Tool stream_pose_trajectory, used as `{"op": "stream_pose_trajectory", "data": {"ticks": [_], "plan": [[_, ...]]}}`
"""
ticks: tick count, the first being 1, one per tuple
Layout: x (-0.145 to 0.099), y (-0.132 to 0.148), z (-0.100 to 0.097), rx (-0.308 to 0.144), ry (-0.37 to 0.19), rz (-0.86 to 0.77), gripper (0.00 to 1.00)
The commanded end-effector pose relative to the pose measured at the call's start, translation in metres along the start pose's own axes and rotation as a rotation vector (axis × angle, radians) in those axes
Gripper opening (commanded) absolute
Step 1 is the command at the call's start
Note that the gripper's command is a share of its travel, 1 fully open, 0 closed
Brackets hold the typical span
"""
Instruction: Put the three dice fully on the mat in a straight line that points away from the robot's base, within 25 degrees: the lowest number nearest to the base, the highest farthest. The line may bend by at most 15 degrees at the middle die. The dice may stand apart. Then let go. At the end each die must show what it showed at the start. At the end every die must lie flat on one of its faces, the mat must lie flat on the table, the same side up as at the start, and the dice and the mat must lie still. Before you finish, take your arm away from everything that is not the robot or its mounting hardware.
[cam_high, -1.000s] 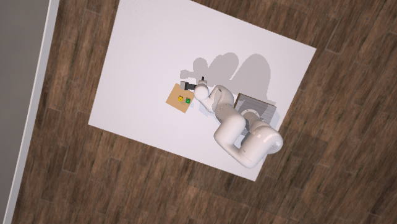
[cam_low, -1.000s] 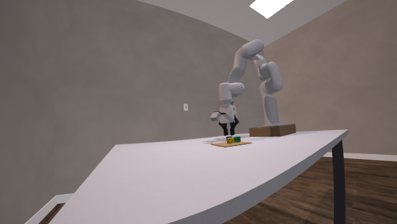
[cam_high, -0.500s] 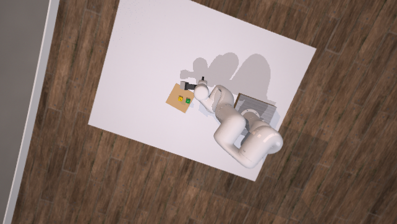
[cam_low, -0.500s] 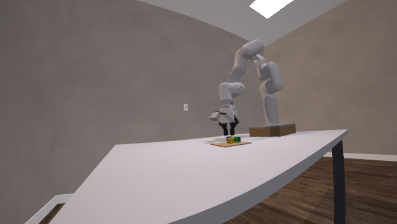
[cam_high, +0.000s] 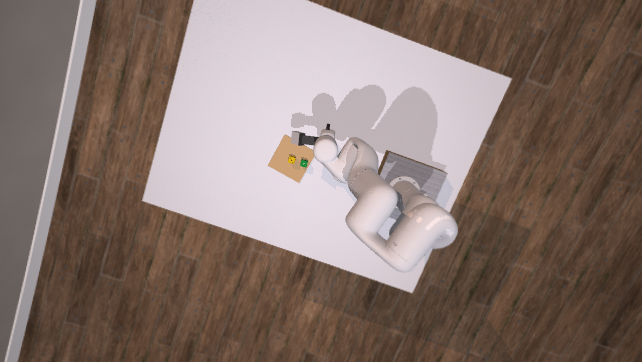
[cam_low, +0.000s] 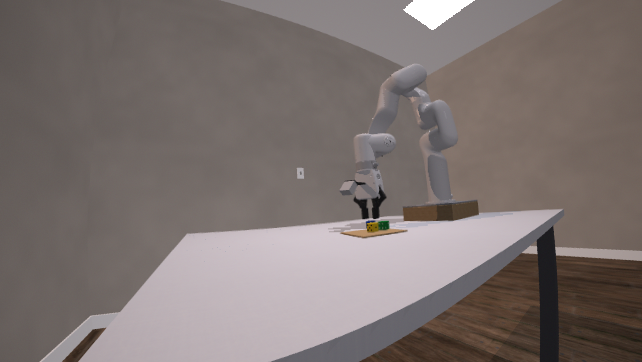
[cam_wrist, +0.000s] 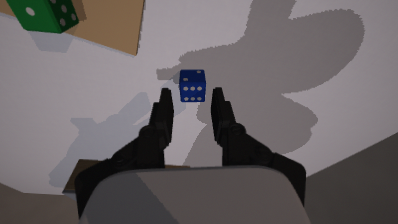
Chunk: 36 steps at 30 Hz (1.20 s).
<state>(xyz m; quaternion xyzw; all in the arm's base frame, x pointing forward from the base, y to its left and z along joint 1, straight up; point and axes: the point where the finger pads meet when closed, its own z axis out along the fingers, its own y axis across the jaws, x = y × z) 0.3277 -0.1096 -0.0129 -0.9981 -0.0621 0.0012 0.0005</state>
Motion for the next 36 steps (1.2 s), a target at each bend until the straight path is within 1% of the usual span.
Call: {"op": "stream_pose_trajectory", "data": {"ticks": [1,21,30,36], "plan": [[0.001,0.001,-0.001,-0.001,0.003,0.000,0.42],[0.001,0.001,0.000,-0.001,0.003,0.000,0.42],[0.001,0.000,0.009,-0.001,0.003,0.000,0.42],[0.001,0.000,0.019,-0.001,0.003,0.000,0.42]]}}
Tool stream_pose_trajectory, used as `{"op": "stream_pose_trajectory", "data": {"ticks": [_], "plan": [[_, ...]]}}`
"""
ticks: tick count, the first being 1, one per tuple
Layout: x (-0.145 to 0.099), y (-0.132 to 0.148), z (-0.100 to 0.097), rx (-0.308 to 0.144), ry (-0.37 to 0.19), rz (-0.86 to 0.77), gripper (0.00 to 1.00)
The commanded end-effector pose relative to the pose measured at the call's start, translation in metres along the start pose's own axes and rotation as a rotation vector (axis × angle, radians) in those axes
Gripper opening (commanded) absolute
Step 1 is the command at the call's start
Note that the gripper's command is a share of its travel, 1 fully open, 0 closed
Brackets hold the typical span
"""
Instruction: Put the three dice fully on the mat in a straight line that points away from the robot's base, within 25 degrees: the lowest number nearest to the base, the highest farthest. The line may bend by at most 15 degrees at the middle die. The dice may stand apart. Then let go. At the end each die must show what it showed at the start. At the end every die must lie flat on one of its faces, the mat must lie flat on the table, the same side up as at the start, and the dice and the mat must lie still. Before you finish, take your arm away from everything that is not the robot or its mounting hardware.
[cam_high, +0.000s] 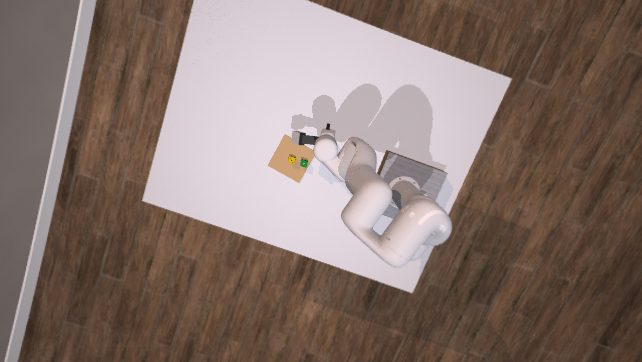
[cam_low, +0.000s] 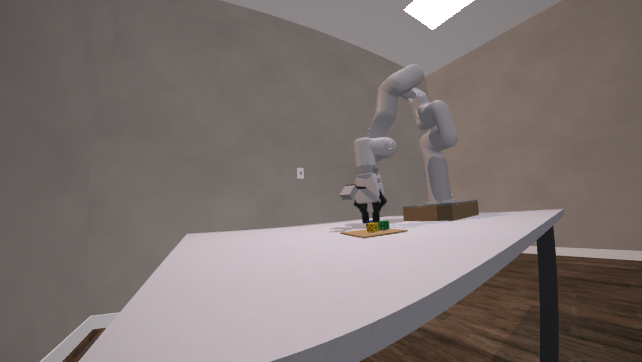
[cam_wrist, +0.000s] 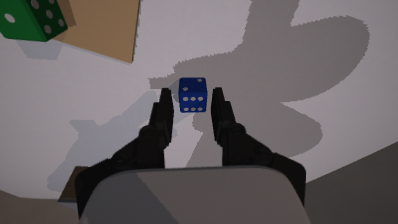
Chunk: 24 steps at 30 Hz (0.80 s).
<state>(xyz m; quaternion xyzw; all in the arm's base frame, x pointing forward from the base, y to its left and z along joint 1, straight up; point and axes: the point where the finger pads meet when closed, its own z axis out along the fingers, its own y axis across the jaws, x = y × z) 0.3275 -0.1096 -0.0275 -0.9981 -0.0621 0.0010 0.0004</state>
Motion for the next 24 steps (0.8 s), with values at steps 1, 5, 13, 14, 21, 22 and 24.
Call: {"op": "stream_pose_trajectory", "data": {"ticks": [1,5,13,14,21,22,24], "plan": [[0.0010,0.0005,0.0062,-0.001,0.002,0.000,0.42],[0.0010,0.0005,0.0111,-0.001,0.002,0.000,0.42],[0.0010,0.0005,0.0136,-0.001,0.002,0.000,0.42],[0.0010,0.0005,0.0136,-0.001,0.002,0.000,0.42],[0.0010,0.0005,0.0136,-0.001,0.002,0.000,0.42],[0.0010,0.0005,0.0136,-0.001,0.002,0.000,0.42],[0.0010,0.0005,0.0136,-0.001,0.002,0.000,0.42]]}}
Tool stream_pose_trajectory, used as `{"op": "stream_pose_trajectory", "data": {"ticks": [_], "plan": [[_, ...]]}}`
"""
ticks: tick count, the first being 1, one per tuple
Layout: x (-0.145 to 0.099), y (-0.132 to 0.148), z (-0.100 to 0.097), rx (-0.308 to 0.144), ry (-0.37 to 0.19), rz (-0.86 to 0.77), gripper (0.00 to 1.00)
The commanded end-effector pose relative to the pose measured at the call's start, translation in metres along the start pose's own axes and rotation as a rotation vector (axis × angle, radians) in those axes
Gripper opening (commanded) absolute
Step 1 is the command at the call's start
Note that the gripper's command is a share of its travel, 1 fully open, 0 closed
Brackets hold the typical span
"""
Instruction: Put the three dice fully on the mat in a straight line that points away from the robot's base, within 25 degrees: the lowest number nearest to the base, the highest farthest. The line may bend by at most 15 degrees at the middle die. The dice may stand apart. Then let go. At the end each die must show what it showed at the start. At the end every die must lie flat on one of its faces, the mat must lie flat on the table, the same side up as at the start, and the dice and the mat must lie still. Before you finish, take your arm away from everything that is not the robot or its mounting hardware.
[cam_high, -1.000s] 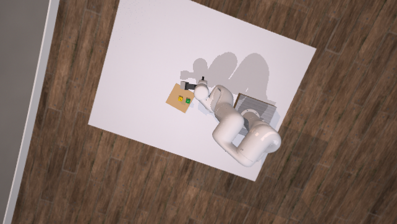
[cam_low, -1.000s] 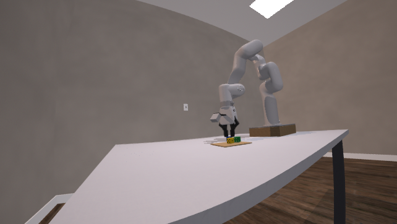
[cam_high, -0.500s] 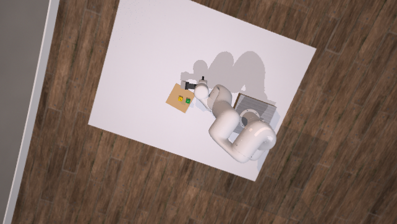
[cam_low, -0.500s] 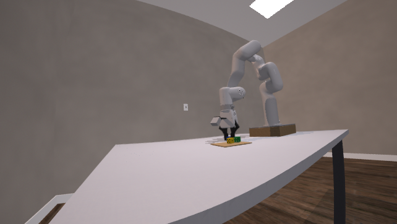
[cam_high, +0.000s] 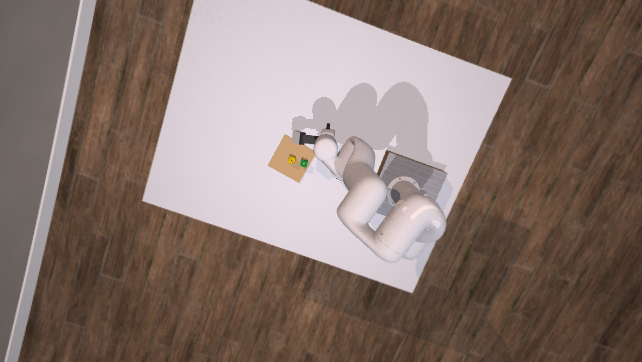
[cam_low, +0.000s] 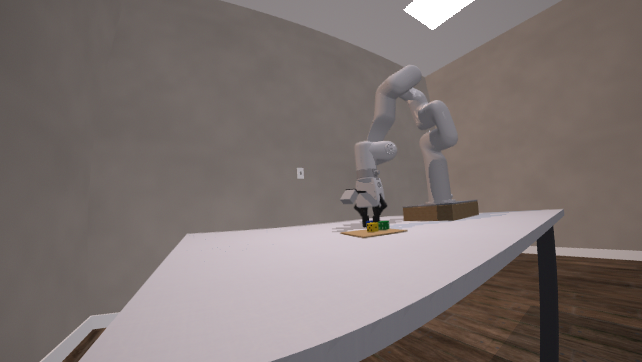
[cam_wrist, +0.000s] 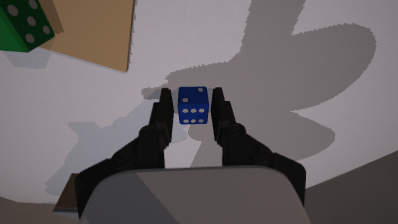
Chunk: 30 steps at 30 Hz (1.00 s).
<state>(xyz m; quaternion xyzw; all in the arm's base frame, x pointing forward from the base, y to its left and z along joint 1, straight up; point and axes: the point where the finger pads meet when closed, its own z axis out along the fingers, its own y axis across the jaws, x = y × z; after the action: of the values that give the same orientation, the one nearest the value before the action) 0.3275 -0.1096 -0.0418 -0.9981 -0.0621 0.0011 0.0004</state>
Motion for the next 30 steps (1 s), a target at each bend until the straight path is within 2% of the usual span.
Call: {"op": "stream_pose_trajectory", "data": {"ticks": [1,24,25,30], "plan": [[0.0010,0.0005,-0.0007,-0.001,0.002,0.000,0.42],[0.0010,0.0005,-0.0007,-0.001,0.002,0.000,0.42],[0.0010,0.0005,-0.0007,-0.001,0.002,0.000,0.21],[0.0010,0.0005,-0.0007,-0.001,0.002,0.000,0.21]]}}
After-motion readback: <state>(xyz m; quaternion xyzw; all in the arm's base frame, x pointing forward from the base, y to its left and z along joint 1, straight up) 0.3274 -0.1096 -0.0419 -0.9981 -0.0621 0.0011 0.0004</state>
